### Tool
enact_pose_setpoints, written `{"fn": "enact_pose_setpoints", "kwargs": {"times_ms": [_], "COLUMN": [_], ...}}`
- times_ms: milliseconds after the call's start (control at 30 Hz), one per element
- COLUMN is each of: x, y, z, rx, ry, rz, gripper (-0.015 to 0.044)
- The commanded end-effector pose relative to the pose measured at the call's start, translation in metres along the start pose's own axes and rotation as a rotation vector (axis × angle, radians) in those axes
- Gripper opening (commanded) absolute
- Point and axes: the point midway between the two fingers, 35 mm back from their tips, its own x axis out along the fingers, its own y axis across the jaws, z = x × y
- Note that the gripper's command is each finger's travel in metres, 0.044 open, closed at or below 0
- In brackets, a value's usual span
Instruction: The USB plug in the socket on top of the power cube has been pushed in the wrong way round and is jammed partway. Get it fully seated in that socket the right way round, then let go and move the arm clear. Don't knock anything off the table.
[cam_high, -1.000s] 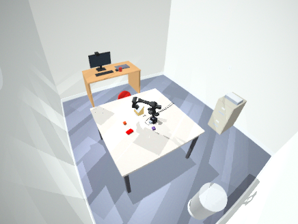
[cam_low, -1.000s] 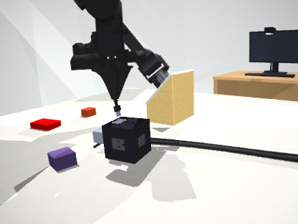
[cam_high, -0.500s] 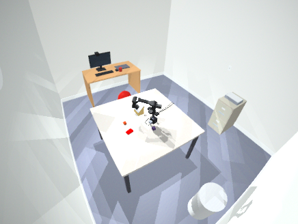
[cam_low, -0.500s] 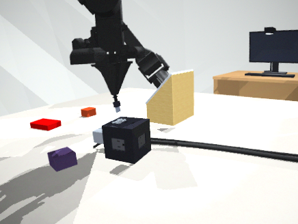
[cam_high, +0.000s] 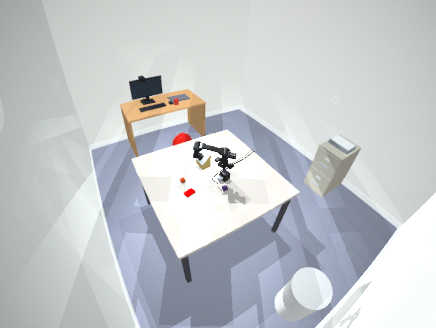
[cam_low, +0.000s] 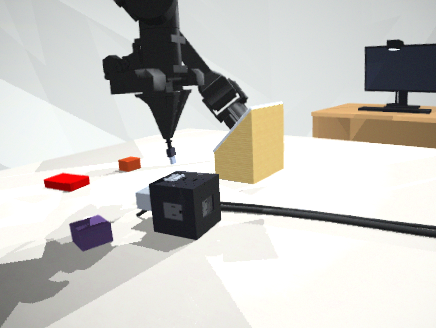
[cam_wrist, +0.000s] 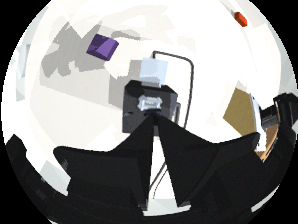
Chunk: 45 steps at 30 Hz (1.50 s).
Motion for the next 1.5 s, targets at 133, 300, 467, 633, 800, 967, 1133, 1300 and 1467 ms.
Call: {"fn": "enact_pose_setpoints", "kwargs": {"times_ms": [133,300,467,633,800,967,1133,1300,1467], "x": [0.0002,0.0002,0.0002,0.0002,0.0002,0.0002,0.0002,0.0002,0.0001], "y": [0.0001,0.0001,0.0001,0.0001,0.0001,0.0001,0.0001,0.0001,0.0001], "z": [-0.0002,-0.0002,-0.0002,-0.0002,-0.0002,-0.0002,-0.0002,-0.0002,-0.0002], "rx": [-0.222,-0.353,-0.484,-0.615,-0.746,-0.877,-1.008,-1.138,-1.269], "ry": [0.000,0.000,0.000,0.000,0.000,0.000,0.000,0.000,0.000], "rz": [0.001,0.001,0.001,0.001,0.001,0.001,0.001,0.001,0.001], "gripper": [0.0000,0.0000,0.0000,0.0000,0.0000,0.0000,0.0000,0.0000,0.0000]}}
